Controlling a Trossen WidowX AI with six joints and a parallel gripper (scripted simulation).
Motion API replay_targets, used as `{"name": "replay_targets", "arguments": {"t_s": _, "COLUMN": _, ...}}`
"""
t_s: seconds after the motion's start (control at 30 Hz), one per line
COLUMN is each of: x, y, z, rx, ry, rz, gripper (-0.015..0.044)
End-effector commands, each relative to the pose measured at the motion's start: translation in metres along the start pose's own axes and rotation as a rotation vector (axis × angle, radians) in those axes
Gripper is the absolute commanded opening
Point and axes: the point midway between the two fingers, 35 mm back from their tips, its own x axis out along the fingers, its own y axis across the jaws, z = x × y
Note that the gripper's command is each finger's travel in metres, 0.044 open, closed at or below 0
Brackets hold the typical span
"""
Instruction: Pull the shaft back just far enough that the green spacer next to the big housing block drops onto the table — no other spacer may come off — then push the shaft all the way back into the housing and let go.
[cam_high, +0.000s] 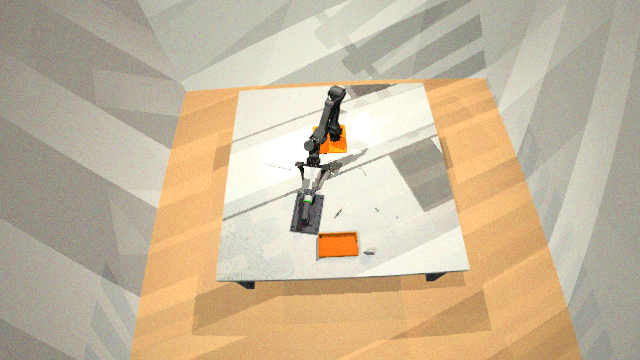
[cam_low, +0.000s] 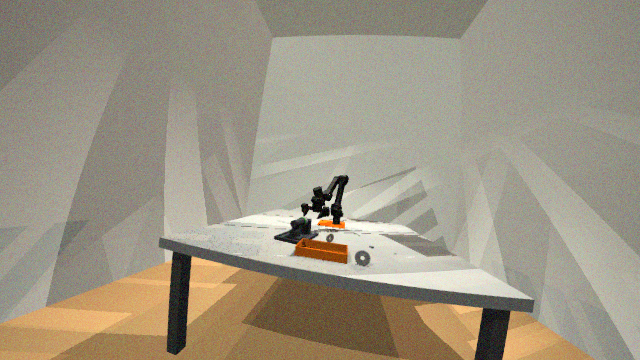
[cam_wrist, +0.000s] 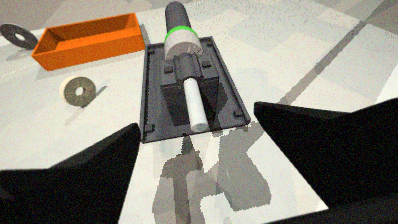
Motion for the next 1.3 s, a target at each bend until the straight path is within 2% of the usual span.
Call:
{"name": "replay_targets", "arguments": {"t_s": 0.0, "x": 0.008, "y": 0.0, "z": -0.001, "rx": 0.005, "ry": 0.006, "rz": -0.001, "gripper": 0.044}}
{"name": "replay_targets", "arguments": {"t_s": 0.53, "x": 0.031, "y": 0.001, "z": -0.003, "rx": 0.005, "ry": 0.004, "rz": -0.001, "gripper": 0.044}}
{"name": "replay_targets", "arguments": {"t_s": 1.27, "x": 0.031, "y": 0.001, "z": -0.003, "rx": 0.005, "ry": 0.004, "rz": -0.001, "gripper": 0.044}}
